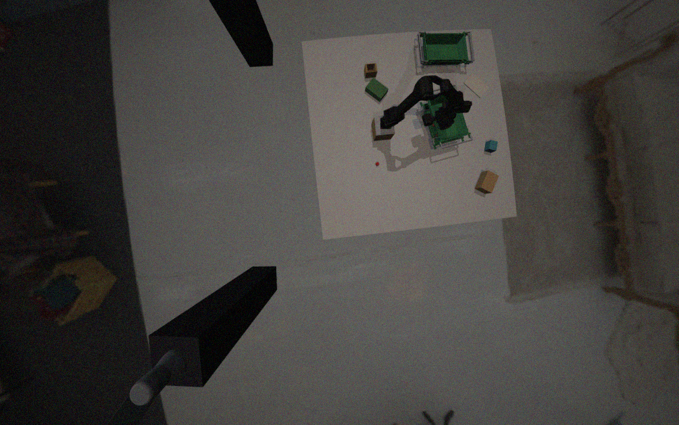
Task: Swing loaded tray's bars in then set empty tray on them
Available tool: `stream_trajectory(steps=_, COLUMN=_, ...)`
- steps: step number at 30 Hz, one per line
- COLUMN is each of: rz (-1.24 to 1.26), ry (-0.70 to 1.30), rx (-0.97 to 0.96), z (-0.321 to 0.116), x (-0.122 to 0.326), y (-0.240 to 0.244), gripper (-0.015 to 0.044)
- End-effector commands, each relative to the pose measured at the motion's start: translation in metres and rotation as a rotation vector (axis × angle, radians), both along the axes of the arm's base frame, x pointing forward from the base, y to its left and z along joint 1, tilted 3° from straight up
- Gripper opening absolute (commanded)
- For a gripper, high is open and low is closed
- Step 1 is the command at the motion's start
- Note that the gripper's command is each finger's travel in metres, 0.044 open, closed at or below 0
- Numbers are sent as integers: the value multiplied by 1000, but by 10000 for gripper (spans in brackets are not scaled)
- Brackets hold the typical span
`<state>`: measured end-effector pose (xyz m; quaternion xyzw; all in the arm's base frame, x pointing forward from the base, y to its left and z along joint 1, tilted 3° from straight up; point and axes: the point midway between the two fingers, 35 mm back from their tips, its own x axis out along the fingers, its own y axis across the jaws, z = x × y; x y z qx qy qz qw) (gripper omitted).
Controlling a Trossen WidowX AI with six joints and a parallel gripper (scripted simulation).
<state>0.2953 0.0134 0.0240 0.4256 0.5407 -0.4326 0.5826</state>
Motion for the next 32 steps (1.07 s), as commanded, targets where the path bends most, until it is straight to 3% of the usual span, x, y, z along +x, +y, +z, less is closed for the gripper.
stream_trajectory(steps=1, rz=2, ry=1, rx=-4, z=0, x=0, y=-1, gripper=396)
stream_trajectory(steps=4, rz=2, ry=1, rx=-4, z=0, x=0, y=-1, gripper=440)
stream_trajectory(steps=13, rz=0, ry=0, rx=0, z=6, x=1, y=0, gripper=440)
stream_trajectory(steps=28, rz=2, ry=1, rx=-4, z=105, x=-3, y=5, gripper=440)
stream_trajectory(steps=32, rz=5, ry=2, rx=-2, z=105, x=-8, y=4, gripper=440)
